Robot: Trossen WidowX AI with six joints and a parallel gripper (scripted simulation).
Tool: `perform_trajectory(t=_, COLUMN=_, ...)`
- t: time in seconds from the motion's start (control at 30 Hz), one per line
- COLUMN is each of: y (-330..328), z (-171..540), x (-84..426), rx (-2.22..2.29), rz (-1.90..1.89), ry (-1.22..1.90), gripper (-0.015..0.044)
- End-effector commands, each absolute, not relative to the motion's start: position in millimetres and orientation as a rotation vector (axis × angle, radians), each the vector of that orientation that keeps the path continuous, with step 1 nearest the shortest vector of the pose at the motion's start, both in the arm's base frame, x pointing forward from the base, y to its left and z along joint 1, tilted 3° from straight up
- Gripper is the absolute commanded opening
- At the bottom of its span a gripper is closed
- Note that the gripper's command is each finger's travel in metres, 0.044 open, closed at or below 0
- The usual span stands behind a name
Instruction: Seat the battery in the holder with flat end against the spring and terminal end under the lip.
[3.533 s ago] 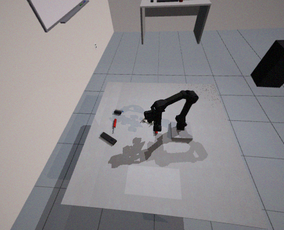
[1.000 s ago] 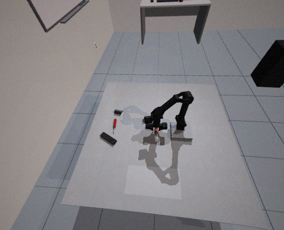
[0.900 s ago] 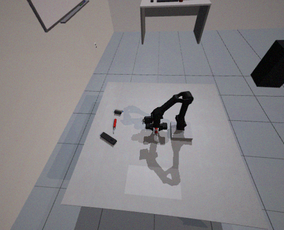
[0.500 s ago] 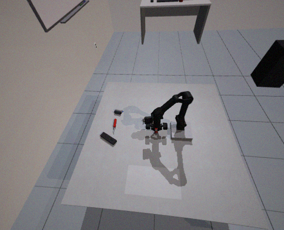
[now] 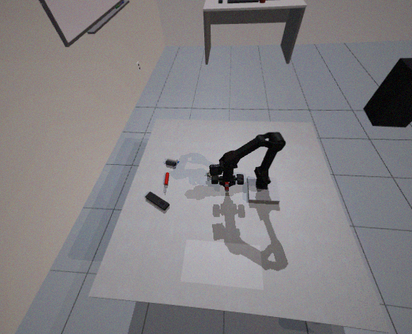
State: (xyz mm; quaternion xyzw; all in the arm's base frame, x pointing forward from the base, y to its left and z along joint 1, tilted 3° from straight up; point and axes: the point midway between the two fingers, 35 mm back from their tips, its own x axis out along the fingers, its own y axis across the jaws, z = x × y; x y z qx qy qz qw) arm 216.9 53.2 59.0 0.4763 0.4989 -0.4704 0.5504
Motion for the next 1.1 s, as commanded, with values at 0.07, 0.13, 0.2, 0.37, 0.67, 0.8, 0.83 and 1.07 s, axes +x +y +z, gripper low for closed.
perform_trajectory(t=0.07, y=50.5, z=68.1, x=220.8, rx=1.087, rz=-1.08, ry=1.205, gripper=0.0086)
perform_trajectory(t=0.13, y=46.1, z=71.0, x=227.3, rx=1.031, rz=-1.028, ry=1.235, gripper=0.0086)
perform_trajectory(t=0.2, y=40.9, z=73.4, x=234.2, rx=0.98, rz=-0.978, ry=1.261, gripper=0.0086)
perform_trajectory(t=0.37, y=26.5, z=79.1, x=250.8, rx=0.849, rz=-0.851, ry=1.32, gripper=0.0086)
perform_trajectory(t=0.67, y=-1.0, z=90.7, x=276.5, rx=0.583, rz=-0.61, ry=1.407, gripper=0.0086)
perform_trajectory(t=0.8, y=-13.6, z=95.5, x=286.0, rx=0.468, rz=-0.508, ry=1.436, gripper=0.0086)
perform_trajectory(t=0.83, y=-16.9, z=96.6, x=288.2, rx=0.439, rz=-0.482, ry=1.442, gripper=0.0086)
perform_trajectory(t=1.07, y=-40.9, z=104.0, x=302.2, rx=0.24, rz=-0.309, ry=1.478, gripper=0.0086)
